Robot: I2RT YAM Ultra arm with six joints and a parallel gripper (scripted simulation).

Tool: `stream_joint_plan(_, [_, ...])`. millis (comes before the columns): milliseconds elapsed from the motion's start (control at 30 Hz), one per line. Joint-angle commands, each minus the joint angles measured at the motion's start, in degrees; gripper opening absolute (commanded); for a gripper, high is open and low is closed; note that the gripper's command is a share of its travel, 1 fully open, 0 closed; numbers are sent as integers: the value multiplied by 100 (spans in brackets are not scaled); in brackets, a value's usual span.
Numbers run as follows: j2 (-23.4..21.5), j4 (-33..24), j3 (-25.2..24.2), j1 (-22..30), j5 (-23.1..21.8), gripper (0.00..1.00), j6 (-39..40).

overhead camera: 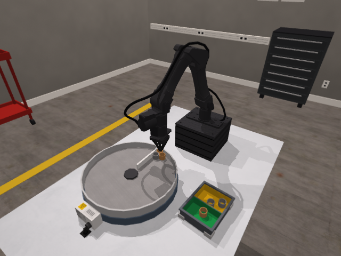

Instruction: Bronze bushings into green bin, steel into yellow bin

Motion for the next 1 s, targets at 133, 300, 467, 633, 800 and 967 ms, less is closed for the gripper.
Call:
stream_joint_plan(133, [-109, -14, 116, 20, -28, 12, -40])
stream_joint_plan(300, [-109, -14, 116, 20, -28, 12, -40])
stream_joint_plan(467, [-109, -14, 116, 20, -28, 12, -40])
stream_joint_plan(633, [106, 152, -124, 21, -29, 12, -39])
stream_joint_plan(800, [369, 556, -271, 32, -28, 12, -30])
stream_joint_plan(967, [197, 604, -30, 36, -28, 12, -28])
